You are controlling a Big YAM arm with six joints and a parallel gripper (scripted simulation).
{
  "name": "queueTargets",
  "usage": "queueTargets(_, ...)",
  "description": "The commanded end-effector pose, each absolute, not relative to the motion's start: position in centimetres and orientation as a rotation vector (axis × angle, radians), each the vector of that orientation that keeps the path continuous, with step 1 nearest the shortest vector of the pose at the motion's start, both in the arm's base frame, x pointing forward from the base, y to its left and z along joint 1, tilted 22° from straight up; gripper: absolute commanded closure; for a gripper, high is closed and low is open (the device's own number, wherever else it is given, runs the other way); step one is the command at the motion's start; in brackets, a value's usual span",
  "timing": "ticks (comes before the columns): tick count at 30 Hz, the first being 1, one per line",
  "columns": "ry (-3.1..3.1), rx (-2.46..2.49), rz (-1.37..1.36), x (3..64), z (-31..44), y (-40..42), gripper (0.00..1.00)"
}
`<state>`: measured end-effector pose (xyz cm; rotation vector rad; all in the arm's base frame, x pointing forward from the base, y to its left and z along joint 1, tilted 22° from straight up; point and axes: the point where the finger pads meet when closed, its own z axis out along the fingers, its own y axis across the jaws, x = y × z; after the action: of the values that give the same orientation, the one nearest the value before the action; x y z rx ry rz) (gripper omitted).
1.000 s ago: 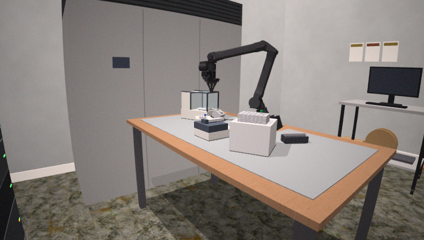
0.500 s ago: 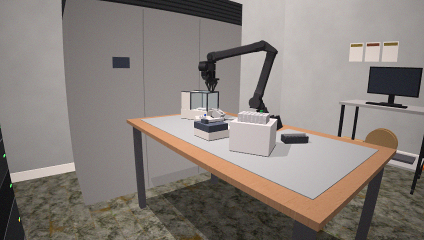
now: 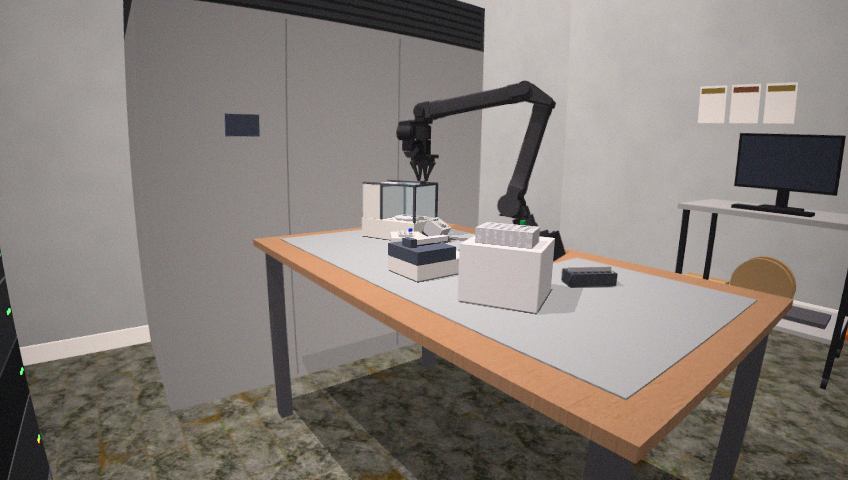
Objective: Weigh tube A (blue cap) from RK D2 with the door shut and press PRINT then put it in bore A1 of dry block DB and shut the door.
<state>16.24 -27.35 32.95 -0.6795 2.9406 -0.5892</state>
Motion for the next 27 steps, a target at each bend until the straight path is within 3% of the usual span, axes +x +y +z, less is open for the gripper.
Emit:
queueTargets(1, 2.903, -0.661, -0.677, 16.5, 36.5, -27.2, 0.70)
queueTargets(27, 2.906, -0.665, -0.667, 15.9, 39.8, -25.8, 0.70)
